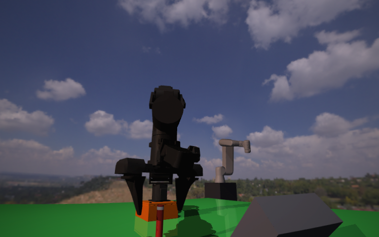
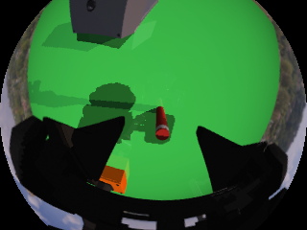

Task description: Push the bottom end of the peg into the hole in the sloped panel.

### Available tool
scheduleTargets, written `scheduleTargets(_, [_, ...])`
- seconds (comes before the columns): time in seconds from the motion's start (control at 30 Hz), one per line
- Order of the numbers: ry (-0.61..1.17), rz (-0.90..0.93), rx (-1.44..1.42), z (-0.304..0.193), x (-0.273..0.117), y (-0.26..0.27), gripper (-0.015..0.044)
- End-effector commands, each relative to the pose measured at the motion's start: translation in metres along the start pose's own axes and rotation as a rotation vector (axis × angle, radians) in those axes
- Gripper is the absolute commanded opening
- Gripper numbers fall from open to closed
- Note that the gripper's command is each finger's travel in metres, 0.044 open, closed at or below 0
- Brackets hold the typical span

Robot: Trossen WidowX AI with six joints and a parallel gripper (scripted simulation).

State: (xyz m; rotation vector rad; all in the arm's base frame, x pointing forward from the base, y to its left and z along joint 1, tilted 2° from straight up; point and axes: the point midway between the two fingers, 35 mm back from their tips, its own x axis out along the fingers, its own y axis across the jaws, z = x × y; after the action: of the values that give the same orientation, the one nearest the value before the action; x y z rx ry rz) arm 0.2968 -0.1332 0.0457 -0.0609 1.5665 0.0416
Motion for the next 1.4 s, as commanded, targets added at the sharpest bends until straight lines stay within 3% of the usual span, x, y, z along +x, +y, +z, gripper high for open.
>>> scheduleTargets(0.0, [0.008, -0.001, -0.003, -0.001, 0.008, 0.000, 0.0440])
scheduleTargets(0.5, [0.008, -0.001, -0.003, -0.003, 0.028, 0.000, 0.0440])
scheduleTargets(1.0, [0.003, 0.001, 0.000, -0.003, 0.025, 0.001, 0.0046])
scheduleTargets(1.37, [0.003, 0.001, 0.000, -0.001, 0.014, 0.000, 0.0000])
